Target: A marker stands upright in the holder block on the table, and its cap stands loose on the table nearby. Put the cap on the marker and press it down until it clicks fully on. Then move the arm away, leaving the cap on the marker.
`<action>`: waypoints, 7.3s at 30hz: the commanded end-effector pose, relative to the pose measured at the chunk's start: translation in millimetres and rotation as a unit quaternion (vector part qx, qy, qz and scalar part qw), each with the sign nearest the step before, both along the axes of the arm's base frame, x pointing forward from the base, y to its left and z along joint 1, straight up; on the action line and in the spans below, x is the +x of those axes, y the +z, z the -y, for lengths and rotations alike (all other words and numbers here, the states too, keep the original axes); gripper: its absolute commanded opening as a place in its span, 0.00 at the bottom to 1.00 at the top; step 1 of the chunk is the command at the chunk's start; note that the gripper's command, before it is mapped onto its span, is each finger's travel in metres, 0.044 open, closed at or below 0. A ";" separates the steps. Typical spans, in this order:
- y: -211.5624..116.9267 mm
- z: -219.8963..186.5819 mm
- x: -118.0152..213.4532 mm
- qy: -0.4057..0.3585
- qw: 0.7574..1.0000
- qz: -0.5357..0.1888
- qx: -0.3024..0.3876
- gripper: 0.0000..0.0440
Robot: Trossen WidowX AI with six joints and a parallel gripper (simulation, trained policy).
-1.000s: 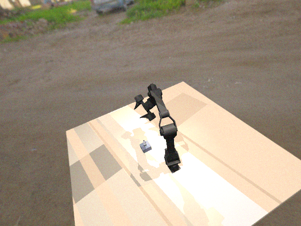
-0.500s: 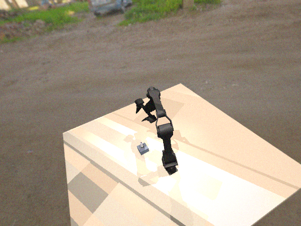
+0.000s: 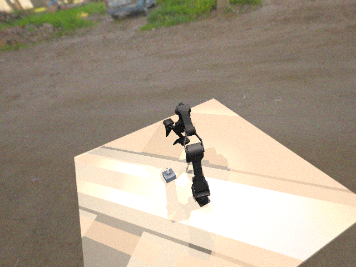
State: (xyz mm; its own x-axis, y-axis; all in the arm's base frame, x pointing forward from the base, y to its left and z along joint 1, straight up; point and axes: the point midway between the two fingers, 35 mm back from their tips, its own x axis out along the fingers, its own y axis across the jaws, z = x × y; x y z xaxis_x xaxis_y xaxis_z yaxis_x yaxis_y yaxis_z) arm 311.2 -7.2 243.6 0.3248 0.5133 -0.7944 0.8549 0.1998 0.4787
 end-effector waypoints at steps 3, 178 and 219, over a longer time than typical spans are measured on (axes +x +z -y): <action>-12.2 11.5 0.5 -0.005 0.999 -0.030 -0.018 0.73; -111.7 -105.1 -74.2 0.287 0.895 -0.158 -0.303 0.00; -162.7 -98.1 -90.5 0.339 0.876 -0.174 -0.295 0.48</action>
State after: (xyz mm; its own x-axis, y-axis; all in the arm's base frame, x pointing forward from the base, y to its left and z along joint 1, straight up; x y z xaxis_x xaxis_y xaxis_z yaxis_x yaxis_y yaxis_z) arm 232.2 96.5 88.7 -0.1595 -0.0182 -0.9870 0.5281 0.8432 -0.1009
